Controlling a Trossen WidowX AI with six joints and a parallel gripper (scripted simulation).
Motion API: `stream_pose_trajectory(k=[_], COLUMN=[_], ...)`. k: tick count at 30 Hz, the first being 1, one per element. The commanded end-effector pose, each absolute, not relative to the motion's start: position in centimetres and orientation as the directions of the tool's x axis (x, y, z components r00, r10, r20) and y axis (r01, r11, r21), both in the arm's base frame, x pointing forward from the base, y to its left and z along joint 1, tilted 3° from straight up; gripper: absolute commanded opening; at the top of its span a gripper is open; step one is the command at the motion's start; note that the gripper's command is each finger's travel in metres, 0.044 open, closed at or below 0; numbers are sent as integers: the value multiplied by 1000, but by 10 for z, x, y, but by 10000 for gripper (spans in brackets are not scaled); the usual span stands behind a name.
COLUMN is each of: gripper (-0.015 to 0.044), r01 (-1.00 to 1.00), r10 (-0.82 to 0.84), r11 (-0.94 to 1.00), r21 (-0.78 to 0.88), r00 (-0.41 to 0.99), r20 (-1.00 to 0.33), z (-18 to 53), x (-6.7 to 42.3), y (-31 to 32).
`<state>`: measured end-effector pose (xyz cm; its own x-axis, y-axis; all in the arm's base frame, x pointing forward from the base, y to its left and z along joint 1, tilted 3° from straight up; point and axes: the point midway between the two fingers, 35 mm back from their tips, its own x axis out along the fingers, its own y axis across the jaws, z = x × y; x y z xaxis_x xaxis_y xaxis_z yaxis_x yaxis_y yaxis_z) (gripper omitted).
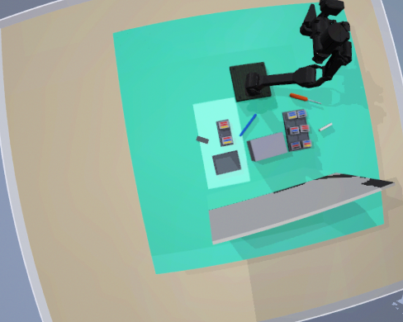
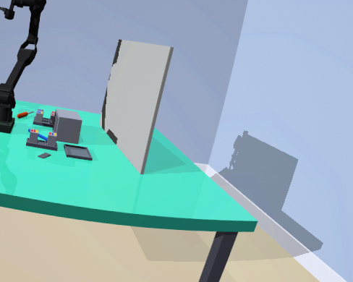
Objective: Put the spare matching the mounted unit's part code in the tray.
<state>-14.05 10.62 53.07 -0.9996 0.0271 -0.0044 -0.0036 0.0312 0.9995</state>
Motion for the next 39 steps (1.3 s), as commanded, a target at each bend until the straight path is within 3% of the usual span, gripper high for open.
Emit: stream_pose_trajectory(k=[1,9,18,23,28,39], gripper=[426,440,440,440,440,440], r01=[-4,-7,104,309,554,933], r10=[27,-13,-437,-659,-810,-868], r11=[31,-5,-382,-539,-559,-198], r21=[1000,1000,918,784,617,300], r00=[-1000,-1000,-896,-734,-522,-25], r20=[-4,-7,-81,-164,-266,-495], z=[531,532,531,519,500,444], x=[-141,-143,-139,-104,-47,106], y=[106,94,-40,-119,-181,-235])
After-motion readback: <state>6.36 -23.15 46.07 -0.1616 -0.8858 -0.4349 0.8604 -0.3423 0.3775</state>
